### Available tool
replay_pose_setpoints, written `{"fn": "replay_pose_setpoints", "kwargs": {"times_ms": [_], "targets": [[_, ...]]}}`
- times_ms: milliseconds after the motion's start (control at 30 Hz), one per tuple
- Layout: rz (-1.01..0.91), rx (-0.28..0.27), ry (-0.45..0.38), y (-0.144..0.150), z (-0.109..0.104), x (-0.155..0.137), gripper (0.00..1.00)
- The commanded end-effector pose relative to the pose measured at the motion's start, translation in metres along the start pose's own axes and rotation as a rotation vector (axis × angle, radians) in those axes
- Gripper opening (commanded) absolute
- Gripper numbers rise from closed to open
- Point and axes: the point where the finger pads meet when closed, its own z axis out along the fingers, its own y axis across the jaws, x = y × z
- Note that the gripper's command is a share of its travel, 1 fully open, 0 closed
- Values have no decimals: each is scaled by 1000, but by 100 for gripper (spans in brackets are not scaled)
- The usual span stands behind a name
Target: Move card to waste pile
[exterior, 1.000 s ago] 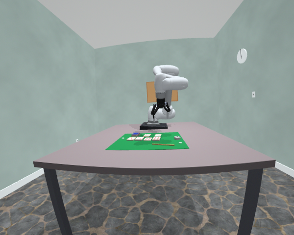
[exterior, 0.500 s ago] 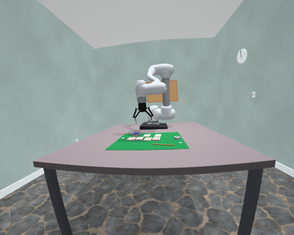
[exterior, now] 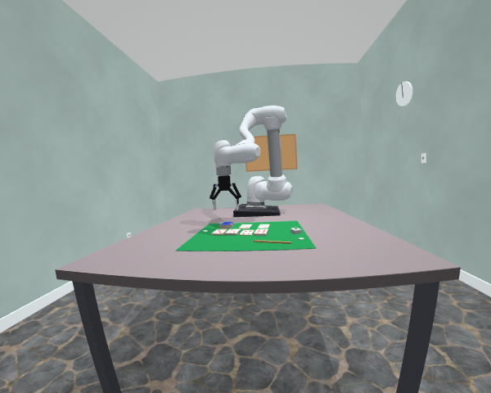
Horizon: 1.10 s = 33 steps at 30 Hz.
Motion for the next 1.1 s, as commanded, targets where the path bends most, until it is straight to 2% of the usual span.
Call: {"fn": "replay_pose_setpoints", "kwargs": {"times_ms": [0, 100, 133, 500, 1067], "targets": [[1, 0, 1, 1, 0, 0, 100], [1, 0, 1, 1, 0, 0, 100], [1, 0, 1, 1, 0, 0, 50], [1, 0, 1, 1, 4, 0, 50], [1, 0, 1, 1, 33, 0, 50]]}}
